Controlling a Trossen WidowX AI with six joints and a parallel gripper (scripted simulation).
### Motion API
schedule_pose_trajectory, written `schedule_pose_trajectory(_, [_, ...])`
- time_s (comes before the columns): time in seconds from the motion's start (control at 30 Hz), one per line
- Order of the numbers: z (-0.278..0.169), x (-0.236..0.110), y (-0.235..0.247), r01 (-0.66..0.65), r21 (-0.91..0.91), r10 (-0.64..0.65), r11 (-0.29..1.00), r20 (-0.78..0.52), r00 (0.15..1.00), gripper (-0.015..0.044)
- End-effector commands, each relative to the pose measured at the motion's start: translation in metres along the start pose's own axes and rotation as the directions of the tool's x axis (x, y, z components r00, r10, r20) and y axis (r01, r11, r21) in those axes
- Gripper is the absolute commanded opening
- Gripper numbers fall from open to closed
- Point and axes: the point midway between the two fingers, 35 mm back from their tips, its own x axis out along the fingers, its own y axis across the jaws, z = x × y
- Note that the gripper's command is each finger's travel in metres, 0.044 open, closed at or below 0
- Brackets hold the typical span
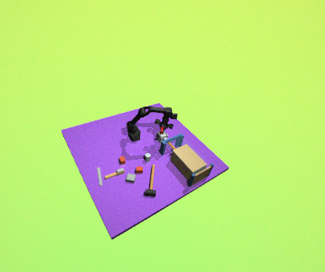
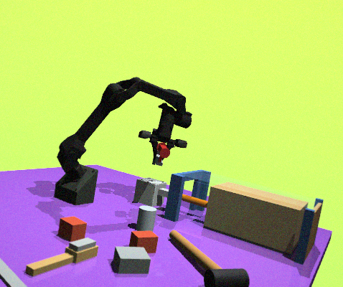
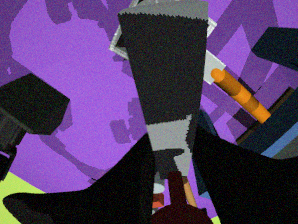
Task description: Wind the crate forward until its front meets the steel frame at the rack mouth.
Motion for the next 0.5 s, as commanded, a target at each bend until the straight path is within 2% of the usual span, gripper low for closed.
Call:
schedule_pose_trajectory(0.0, [-0.0006, -0.0015, -0.0002, 0.003, -0.003, -0.003, 1.000, 0.001, 1.000, 0.0000])
schedule_pose_trajectory(0.47, [0.0002, 0.0008, -0.0001, 0.001, 0.000, -0.001, 1.000, -0.002, 1.000, 0.0000])
